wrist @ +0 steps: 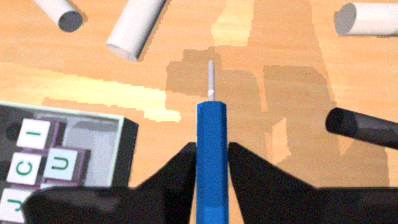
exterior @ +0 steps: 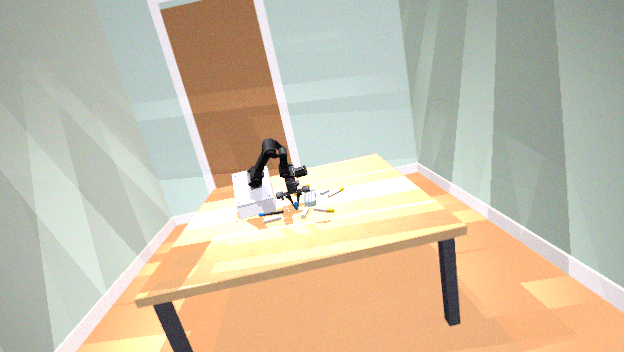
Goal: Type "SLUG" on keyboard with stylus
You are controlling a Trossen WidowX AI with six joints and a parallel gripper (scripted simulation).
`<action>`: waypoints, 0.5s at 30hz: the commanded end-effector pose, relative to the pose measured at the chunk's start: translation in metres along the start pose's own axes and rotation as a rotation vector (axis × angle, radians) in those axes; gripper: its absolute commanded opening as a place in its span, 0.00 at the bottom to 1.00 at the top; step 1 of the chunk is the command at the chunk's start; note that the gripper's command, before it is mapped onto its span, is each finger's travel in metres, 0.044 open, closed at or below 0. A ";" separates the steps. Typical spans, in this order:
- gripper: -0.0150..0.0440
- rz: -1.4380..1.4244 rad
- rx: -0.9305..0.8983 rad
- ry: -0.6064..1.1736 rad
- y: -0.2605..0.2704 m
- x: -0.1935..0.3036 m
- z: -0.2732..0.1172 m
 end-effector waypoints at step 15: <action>0.25 0.002 -0.005 0.019 0.001 -0.003 -0.016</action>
Point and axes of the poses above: the point midway between the two fingers, 35 mm back from their tips, its own z axis out along the fingers, its own y axis across the jaws, x = y × z, the point moved 9 cm from there along -z, back along the fingers, and after that the axes turned 7 degrees about -z, right-handed, at the moved point
